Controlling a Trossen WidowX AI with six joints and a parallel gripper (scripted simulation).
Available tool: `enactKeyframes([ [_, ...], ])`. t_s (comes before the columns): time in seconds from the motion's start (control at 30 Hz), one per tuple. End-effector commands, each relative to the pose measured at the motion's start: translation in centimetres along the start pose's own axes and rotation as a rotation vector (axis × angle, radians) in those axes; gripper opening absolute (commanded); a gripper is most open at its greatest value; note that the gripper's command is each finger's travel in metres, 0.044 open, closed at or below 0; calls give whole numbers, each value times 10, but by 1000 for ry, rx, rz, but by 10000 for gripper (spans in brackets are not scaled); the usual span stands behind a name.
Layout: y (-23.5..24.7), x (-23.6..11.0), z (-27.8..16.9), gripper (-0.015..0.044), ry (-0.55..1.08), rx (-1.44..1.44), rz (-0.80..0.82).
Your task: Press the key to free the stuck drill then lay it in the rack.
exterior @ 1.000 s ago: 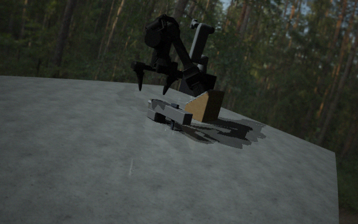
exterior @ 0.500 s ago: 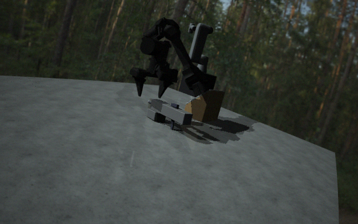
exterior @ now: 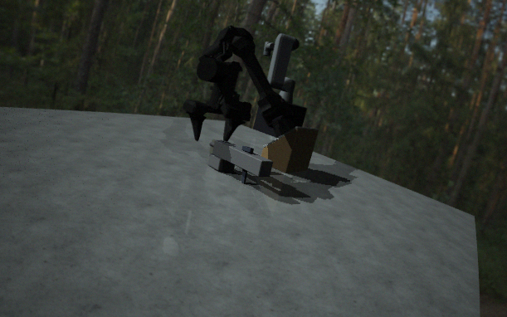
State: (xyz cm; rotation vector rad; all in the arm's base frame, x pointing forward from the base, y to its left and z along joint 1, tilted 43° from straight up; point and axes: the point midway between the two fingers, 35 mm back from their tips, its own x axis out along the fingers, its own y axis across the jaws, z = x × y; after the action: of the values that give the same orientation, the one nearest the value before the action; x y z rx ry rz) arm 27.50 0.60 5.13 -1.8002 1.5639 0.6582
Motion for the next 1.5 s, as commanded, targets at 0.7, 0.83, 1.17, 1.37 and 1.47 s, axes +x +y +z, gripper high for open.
enactKeyframes([
  [0.7,2,39,9,440,7,-6,3],
  [0.83,1,37,9,387,3,-1,2],
  [1.17,1,37,9,125,3,-1,2],
  [1.37,1,37,9,7,3,-1,2],
  [1.47,1,37,9,0,3,-1,2],
])
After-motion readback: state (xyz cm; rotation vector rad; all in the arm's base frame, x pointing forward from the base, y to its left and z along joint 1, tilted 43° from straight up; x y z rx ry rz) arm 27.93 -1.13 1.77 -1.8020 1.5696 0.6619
